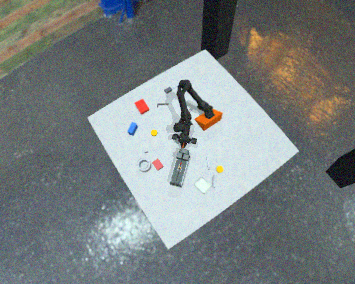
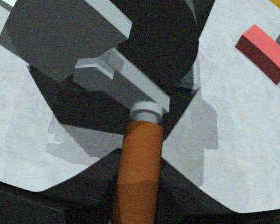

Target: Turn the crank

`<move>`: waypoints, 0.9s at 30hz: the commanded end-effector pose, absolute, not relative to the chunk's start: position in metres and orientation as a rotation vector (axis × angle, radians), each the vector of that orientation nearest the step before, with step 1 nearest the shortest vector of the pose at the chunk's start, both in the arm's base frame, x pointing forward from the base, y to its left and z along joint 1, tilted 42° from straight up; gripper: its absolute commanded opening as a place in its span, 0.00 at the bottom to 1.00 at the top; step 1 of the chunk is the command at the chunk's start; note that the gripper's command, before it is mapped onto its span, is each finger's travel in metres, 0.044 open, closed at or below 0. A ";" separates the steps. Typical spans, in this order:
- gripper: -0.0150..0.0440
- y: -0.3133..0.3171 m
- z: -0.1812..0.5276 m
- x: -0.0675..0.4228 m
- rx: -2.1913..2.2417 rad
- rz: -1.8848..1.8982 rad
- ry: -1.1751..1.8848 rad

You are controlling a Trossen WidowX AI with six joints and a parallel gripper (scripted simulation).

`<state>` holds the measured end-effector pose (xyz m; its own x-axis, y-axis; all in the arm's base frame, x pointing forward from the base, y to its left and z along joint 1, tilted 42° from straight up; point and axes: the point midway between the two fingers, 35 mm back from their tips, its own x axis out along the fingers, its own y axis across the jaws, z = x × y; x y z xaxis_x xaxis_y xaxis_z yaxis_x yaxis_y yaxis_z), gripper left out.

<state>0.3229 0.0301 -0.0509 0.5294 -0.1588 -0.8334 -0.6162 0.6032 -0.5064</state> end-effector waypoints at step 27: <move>0.25 0.038 -0.031 0.328 -0.917 0.313 0.986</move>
<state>0.3281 0.0369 -0.0336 0.5412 -0.1646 -0.8246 -0.6106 0.5973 -0.5200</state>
